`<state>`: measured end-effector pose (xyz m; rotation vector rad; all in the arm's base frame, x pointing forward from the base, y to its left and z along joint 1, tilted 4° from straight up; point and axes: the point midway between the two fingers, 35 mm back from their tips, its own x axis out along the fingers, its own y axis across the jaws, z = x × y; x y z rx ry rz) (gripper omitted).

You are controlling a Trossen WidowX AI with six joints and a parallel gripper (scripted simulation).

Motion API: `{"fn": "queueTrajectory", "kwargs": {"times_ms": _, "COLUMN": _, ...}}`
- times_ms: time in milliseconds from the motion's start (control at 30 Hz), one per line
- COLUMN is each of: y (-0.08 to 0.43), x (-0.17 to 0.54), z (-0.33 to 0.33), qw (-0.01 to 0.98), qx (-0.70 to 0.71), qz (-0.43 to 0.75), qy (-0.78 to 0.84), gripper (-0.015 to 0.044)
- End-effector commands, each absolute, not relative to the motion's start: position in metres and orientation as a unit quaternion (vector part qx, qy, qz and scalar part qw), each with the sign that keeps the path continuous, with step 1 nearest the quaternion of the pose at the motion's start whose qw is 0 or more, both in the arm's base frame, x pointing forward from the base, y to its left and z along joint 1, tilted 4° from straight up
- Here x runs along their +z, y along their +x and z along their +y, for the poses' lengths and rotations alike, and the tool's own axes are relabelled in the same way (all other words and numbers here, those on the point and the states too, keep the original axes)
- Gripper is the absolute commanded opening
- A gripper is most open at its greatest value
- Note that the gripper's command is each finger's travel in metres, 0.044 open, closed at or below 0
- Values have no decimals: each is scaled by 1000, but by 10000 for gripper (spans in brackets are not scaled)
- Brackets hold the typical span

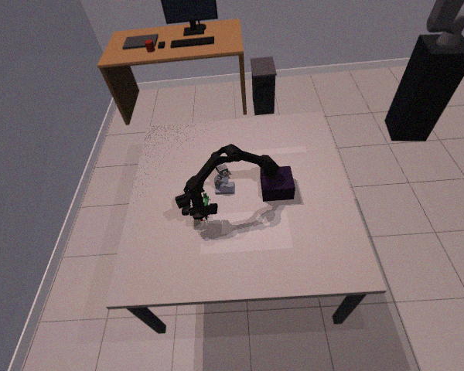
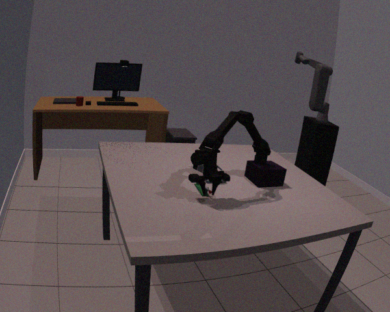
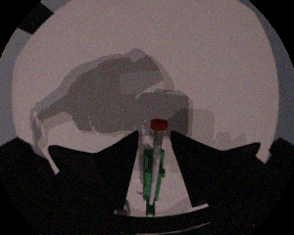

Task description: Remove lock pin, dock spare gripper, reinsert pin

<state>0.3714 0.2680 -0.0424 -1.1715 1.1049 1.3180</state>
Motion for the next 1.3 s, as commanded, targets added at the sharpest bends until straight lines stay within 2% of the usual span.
{"fn": "queueTrajectory", "kwargs": {"times_ms": 0, "y": 371, "x": -40, "z": 268, "qw": 506, "qx": 546, "qz": 458, "qy": -486, "gripper": 200}}
{"fn": "queueTrajectory", "kwargs": {"times_ms": 900, "y": 365, "x": 34, "z": 268, "qw": 497, "qx": 550, "qz": 464, "qy": -485, "gripper": 200}}
{"fn": "queueTrajectory", "kwargs": {"times_ms": 1067, "y": 365, "x": 26, "z": 268, "qw": 496, "qx": 550, "qz": 465, "qy": -485, "gripper": 331}}
{"fn": "queueTrajectory", "kwargs": {"times_ms": 1267, "y": 371, "x": 78, "z": 218, "qw": 500, "qx": 522, "qz": 463, "qy": -513, "gripper": 180}}
